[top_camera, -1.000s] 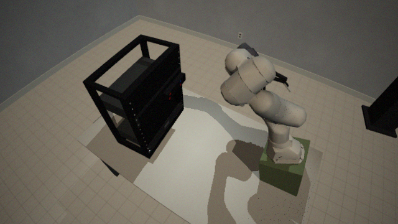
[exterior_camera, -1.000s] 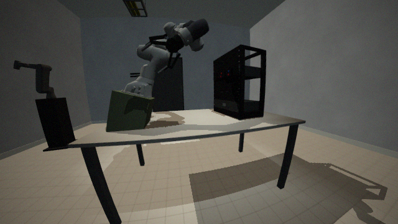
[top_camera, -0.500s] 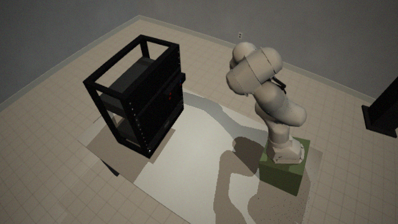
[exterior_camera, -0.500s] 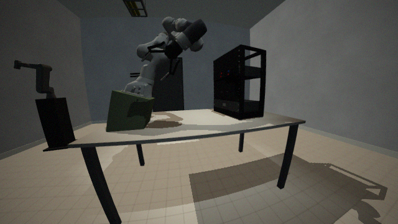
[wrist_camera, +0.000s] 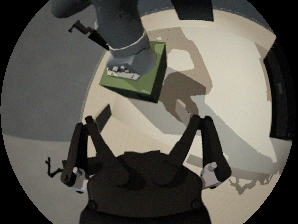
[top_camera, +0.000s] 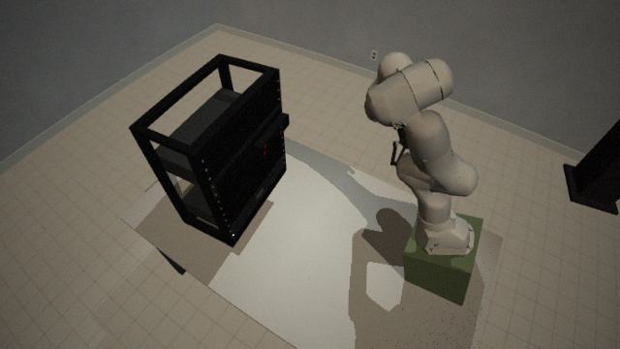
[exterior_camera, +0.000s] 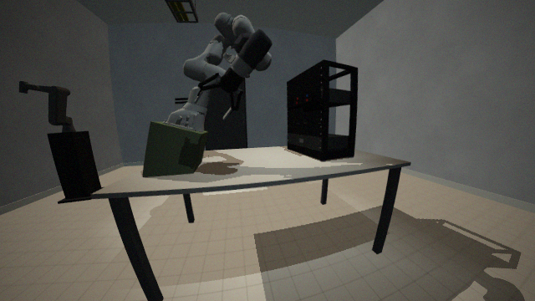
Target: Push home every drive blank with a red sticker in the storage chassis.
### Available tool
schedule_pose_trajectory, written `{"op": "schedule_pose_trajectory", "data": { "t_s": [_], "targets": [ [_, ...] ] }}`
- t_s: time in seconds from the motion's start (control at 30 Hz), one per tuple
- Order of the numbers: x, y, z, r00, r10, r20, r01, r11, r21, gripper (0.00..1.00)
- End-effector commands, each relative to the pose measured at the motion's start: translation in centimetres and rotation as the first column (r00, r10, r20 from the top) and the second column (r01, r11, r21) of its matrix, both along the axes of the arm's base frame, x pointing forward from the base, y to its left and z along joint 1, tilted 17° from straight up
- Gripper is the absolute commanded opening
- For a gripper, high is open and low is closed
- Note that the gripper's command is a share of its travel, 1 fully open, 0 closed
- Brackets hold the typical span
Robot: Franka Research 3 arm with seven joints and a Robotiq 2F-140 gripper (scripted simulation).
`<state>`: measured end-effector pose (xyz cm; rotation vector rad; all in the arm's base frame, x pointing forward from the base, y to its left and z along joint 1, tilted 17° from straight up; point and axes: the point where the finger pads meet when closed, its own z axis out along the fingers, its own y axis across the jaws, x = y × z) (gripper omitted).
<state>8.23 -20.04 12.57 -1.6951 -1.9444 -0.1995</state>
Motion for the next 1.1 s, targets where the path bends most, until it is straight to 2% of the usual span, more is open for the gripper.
{"op": "schedule_pose_trajectory", "data": {
  "t_s": [0.0, 0.33, 0.37, 0.53, 0.63, 0.7, 0.8, 0.87, 0.9, 0.97, 1.0, 1.07],
  "targets": [
    [1.2, 0.2, -1.0, 0.994, 0.061, 0.096, -0.065, 0.997, 0.036, 1.00],
    [4.1, 2.3, -3.3, 0.962, 0.063, 0.267, -0.099, 0.987, 0.124, 1.00],
    [4.8, 2.8, -3.7, 0.951, 0.060, 0.303, -0.107, 0.984, 0.140, 1.00],
    [5.4, 3.3, -4.0, 0.939, 0.057, 0.340, -0.115, 0.981, 0.154, 1.00],
    [6.8, 4.2, -4.7, 0.909, 0.045, 0.413, -0.131, 0.975, 0.181, 1.00],
    [6.8, 4.2, -4.7, 0.909, 0.045, 0.413, -0.131, 0.975, 0.181, 1.00],
    [8.3, 5.1, -5.3, 0.873, 0.030, 0.486, -0.146, 0.968, 0.203, 1.00],
    [8.3, 5.1, -5.3, 0.873, 0.030, 0.486, -0.146, 0.968, 0.203, 1.00],
    [9.1, 5.5, -5.5, 0.853, 0.021, 0.522, -0.154, 0.965, 0.213, 1.00],
    [9.1, 5.5, -5.5, 0.853, 0.021, 0.522, -0.154, 0.965, 0.213, 1.00],
    [9.8, 6.0, -5.7, 0.830, 0.011, 0.558, -0.161, 0.962, 0.221, 1.00],
    [9.8, 6.0, -5.7, 0.830, 0.011, 0.558, -0.161, 0.962, 0.221, 1.00]
  ]
}}
